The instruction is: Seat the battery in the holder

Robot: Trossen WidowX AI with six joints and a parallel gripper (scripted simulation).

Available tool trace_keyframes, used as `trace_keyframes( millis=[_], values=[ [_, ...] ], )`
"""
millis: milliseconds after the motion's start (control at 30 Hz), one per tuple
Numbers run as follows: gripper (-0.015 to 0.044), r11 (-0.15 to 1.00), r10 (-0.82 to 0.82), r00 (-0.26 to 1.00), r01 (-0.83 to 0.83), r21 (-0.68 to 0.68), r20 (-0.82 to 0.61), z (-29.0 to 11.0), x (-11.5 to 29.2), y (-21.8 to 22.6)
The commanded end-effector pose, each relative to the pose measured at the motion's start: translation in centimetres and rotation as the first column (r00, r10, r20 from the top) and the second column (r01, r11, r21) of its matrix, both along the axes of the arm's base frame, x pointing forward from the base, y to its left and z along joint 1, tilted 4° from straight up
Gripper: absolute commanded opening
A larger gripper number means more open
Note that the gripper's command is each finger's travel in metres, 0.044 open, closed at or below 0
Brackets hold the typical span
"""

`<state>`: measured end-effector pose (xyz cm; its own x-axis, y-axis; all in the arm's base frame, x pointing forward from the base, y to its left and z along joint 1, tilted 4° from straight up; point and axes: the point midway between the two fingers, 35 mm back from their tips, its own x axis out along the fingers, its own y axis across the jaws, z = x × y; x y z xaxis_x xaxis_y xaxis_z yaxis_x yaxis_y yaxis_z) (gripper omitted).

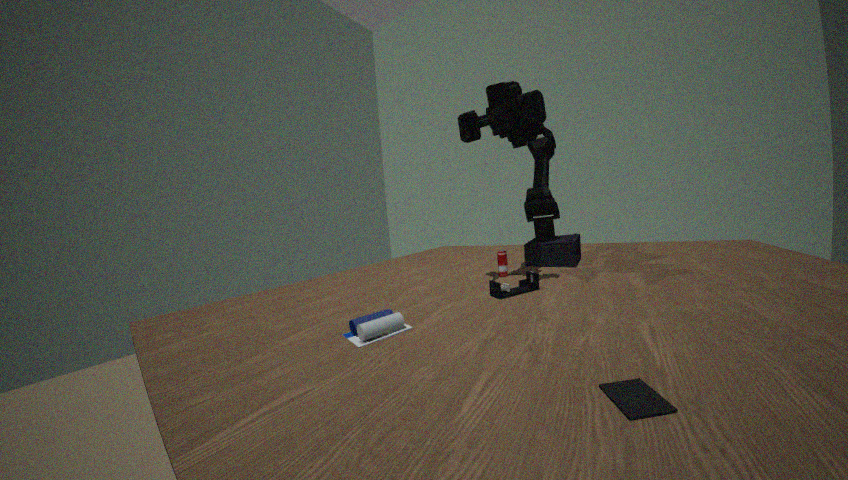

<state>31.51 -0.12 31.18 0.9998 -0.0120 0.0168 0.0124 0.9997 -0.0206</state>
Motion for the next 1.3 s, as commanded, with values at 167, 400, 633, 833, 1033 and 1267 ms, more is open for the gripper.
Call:
trace_keyframes(
  millis=[167, 400, 633, 833, 1033, 1267],
  values=[
    [0.0242, 0.988, -0.149, 0.874, 0.151, -0.034, -0.463, -9.3, -0.1, -5.3],
    [0.0059, 0.962, -0.193, 0.543, 0.270, -0.047, -0.817, -16.7, -5.0, -9.1],
    [0.0000, 0.928, -0.088, 0.146, 0.370, -0.028, -0.985, -20.4, -12.1, -10.3],
    [0.0000, 0.918, -0.041, 0.049, 0.395, -0.018, -0.998, -20.8, -14.0, -10.2],
    [0.0000, 0.918, -0.041, 0.049, 0.395, -0.018, -0.998, -20.8, -14.0, -10.2],
    [0.0000, 0.918, -0.041, 0.049, 0.395, -0.018, -0.998, -23.6, -13.5, -10.5]
  ],
)
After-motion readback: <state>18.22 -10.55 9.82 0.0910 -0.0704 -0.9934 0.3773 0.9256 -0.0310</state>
